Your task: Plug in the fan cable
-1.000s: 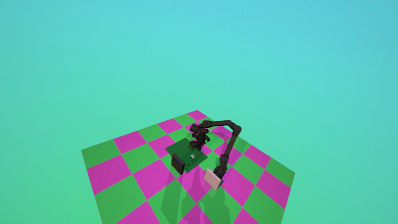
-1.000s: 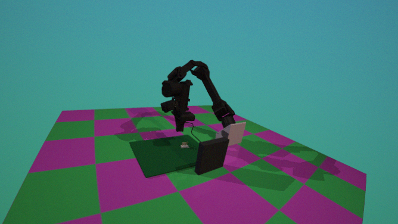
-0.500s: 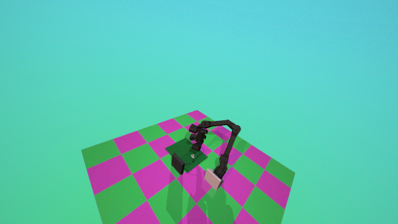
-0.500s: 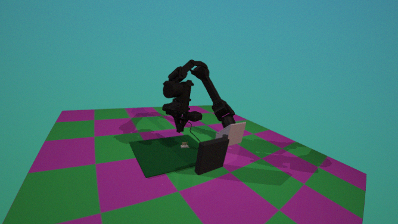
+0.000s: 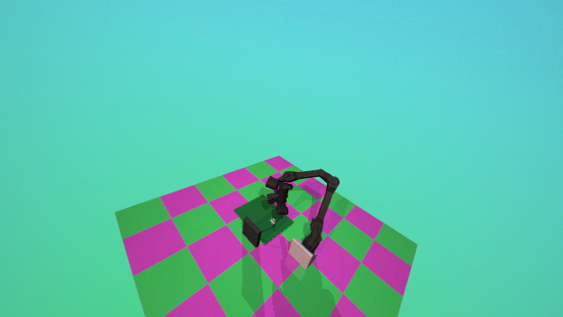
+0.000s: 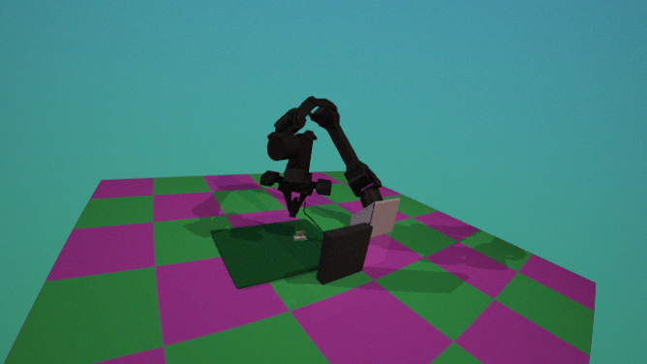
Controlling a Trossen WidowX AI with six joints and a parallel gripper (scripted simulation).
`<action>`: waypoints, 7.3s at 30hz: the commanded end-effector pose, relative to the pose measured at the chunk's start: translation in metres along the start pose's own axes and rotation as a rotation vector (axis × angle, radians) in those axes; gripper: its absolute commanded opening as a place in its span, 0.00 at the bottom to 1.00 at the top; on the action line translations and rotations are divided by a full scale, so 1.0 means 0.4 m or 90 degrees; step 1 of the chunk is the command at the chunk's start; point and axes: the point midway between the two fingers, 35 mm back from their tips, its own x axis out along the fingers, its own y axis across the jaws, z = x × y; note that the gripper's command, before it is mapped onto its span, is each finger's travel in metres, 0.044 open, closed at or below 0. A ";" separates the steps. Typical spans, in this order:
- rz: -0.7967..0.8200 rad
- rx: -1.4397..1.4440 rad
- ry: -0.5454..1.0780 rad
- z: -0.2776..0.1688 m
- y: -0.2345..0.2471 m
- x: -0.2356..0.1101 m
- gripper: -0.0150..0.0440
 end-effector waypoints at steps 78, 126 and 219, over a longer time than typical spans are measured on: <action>0.003 -1.331 -0.002 0.071 0.092 0.001 0.25; 0.003 -1.328 -0.001 0.070 0.088 0.059 0.25; 0.007 -1.330 -0.004 -0.115 0.331 -0.031 0.69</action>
